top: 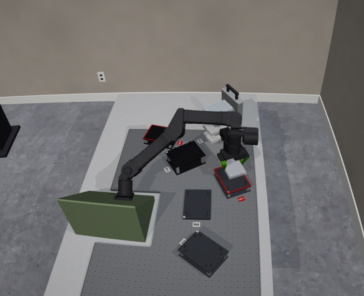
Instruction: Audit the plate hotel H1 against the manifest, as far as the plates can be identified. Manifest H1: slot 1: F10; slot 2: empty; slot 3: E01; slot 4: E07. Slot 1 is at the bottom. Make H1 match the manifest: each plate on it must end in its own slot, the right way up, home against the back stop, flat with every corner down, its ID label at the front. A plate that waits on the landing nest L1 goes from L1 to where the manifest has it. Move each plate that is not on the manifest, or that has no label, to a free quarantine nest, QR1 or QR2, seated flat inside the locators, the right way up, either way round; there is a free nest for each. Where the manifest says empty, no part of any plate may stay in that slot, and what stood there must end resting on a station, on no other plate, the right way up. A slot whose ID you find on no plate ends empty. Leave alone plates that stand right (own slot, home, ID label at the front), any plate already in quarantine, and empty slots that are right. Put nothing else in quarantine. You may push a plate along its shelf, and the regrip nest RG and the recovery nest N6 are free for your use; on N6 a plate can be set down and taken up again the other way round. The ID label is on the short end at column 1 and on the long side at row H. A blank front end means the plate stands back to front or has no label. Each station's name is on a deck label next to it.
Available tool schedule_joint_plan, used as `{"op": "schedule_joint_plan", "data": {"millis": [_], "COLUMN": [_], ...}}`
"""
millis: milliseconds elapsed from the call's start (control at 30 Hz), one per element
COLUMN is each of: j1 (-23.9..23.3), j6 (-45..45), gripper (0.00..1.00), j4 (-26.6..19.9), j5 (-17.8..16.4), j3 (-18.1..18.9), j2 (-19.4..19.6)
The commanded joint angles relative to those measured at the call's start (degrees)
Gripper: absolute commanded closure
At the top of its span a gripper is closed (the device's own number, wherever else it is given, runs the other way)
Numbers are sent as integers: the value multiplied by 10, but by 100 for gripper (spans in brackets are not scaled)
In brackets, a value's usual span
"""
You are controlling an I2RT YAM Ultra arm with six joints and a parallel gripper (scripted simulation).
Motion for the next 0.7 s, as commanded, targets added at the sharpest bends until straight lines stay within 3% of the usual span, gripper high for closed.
{"op": "schedule_joint_plan", "data": {"millis": [0, 667], "j1": [-11, -13], "j6": [-12, -13], "gripper": [14, 14], "j4": [-2, -2], "j5": [-2, -2], "j3": [3, 10], "j2": [-3, 3]}}
